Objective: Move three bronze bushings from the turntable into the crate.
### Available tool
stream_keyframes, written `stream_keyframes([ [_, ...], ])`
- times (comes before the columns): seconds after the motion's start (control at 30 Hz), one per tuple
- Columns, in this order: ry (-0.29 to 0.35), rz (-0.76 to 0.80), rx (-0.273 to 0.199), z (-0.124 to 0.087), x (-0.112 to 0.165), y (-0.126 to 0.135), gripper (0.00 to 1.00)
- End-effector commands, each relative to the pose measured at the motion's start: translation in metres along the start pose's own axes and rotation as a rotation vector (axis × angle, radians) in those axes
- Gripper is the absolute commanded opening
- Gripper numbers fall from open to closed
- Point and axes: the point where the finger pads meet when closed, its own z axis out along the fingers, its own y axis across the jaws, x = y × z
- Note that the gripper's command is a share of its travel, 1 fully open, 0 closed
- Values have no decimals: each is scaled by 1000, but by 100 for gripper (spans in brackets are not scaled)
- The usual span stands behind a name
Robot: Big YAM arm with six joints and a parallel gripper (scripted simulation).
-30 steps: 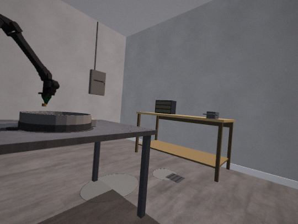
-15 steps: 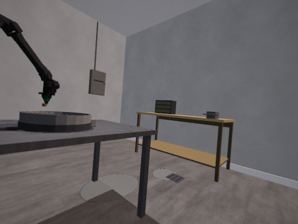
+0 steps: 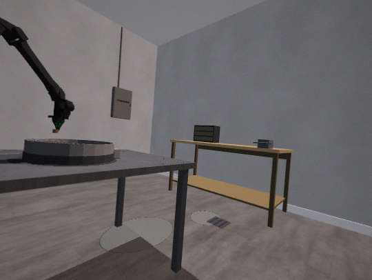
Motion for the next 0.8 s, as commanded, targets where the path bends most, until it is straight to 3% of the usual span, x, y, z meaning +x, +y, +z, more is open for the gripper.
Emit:
stream_keyframes([
  [0.0,3,-1,-19,-3,8,17,0],
  [0.37,9,-8,-32,2,12,19,0],
  [0.67,8,-7,-28,46,11,17,0],
  [0.77,9,-7,-27,52,11,16,0],
])
